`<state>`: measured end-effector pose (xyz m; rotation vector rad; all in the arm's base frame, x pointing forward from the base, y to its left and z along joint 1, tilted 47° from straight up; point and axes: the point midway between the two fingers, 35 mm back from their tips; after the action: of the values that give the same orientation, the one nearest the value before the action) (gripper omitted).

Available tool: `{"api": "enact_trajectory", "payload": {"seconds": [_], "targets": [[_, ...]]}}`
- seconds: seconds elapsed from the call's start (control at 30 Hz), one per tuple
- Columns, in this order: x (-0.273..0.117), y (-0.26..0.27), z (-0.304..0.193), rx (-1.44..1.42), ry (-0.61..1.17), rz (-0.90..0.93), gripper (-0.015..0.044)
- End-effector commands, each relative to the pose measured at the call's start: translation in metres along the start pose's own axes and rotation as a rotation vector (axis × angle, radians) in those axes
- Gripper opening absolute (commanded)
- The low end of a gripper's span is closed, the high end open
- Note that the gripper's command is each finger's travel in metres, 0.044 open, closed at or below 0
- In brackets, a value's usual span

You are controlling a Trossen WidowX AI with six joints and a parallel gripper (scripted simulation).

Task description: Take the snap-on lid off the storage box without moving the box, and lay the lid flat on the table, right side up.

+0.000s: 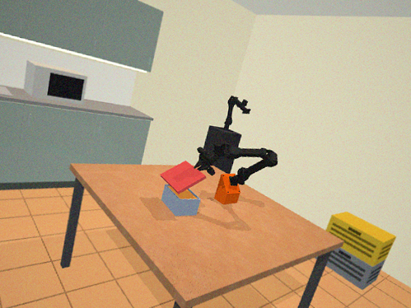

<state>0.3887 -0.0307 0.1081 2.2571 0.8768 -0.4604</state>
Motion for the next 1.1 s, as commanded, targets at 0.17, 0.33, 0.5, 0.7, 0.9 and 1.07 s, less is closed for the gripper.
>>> {"api": "enact_trajectory", "payload": {"seconds": [0.17,0.33,0.5,0.7,0.9,1.07], "targets": [[0.0,-0.003,0.018,-0.009,0.002,0.007,0.0],[-0.001,-0.004,0.028,-0.01,0.001,0.007,0.0],[-0.001,-0.005,0.038,-0.01,0.001,0.007,0.0],[-0.002,-0.005,0.05,-0.011,0.001,0.007,0.0],[-0.003,-0.006,0.062,-0.011,0.0,0.007,0.0],[-0.004,-0.007,0.072,-0.012,0.0,0.007,0.0]]}}
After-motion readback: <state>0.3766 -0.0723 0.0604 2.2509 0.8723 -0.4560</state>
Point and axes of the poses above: the point midway between the two fingers, 35 mm back from their tips, its own x axis out along the fingers, its own y axis across the jaws, z = x × y, and after that the axes turned 1 degree about -x, right-handed
